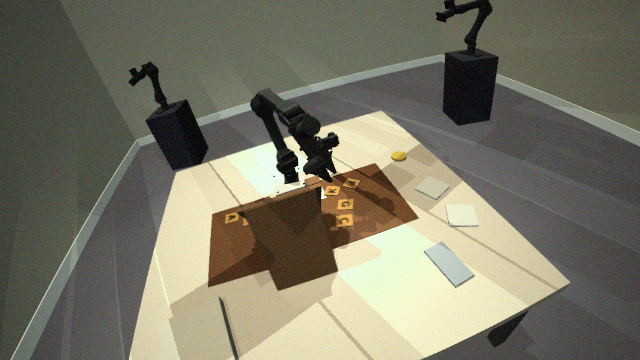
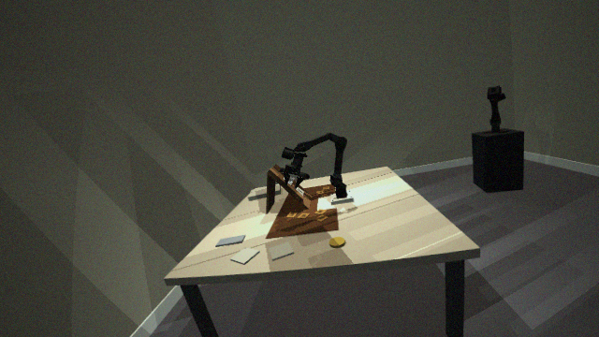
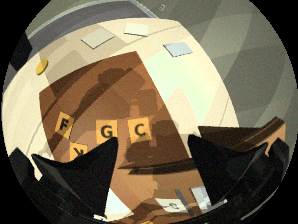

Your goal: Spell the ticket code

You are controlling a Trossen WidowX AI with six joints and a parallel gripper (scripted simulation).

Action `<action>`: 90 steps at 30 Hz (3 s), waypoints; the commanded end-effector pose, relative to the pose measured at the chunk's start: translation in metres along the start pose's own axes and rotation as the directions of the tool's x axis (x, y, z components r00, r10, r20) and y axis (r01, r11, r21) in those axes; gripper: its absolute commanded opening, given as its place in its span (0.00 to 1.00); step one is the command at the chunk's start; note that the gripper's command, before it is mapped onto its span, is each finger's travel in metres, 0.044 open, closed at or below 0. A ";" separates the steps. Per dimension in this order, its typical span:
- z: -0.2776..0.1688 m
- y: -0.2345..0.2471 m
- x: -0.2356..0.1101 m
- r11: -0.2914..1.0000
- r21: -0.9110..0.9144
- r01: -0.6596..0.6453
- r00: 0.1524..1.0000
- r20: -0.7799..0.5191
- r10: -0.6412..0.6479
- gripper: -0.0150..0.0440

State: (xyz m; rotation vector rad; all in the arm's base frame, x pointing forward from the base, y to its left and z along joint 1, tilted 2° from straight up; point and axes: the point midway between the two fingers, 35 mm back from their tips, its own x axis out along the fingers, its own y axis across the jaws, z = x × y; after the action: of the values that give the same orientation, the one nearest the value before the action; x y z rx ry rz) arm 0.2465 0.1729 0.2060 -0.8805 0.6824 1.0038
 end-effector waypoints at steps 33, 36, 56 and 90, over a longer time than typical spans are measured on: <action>-0.044 0.090 0.136 0.967 0.075 -0.244 0.849 -0.466 0.250 0.83; -0.044 0.090 0.136 0.967 0.075 -0.244 0.849 -0.466 0.250 0.83; -0.044 0.090 0.136 0.967 0.075 -0.244 0.849 -0.466 0.250 0.83; -0.053 0.095 0.151 0.967 0.075 -0.244 0.849 -0.466 0.250 0.83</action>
State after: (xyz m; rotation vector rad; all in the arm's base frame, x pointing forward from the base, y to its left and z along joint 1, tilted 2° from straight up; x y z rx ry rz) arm 0.2141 0.2160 0.0296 -1.0500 1.2409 1.0167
